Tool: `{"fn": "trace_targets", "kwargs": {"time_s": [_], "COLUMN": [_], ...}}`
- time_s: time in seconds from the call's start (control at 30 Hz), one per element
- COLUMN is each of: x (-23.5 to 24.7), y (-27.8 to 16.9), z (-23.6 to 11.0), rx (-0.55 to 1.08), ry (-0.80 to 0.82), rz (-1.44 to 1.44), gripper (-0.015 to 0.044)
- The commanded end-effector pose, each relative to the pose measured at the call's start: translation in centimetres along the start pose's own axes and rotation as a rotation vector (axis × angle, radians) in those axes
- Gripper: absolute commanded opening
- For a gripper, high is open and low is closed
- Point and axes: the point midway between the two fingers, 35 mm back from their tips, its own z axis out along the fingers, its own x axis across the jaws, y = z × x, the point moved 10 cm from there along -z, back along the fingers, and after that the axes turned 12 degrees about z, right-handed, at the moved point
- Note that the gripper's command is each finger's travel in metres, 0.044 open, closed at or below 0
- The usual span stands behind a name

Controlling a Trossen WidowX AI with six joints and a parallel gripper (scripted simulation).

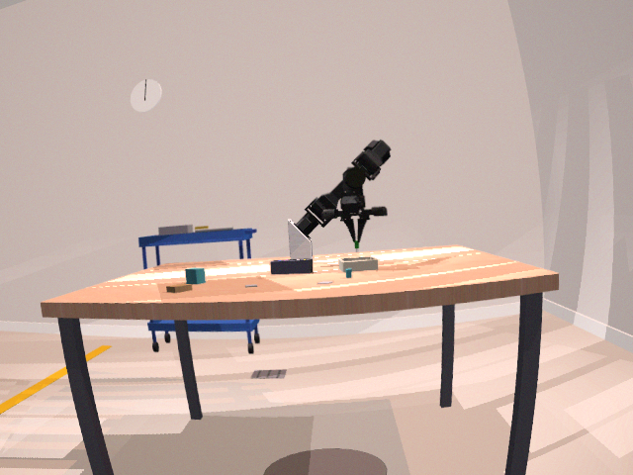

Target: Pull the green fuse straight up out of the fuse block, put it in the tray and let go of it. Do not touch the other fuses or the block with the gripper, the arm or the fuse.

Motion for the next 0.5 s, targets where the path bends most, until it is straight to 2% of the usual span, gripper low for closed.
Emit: {"fn": "trace_targets", "kwargs": {"time_s": [0.0, 0.47], "x": [-0.1, -0.1], "y": [-0.1, -0.2], "z": [0.9, 2.4], "rx": [0.006, 0.007], "ry": [0.002, 0.004], "rz": [0.006, 0.006], "gripper": [0.0000, 0.0000]}}
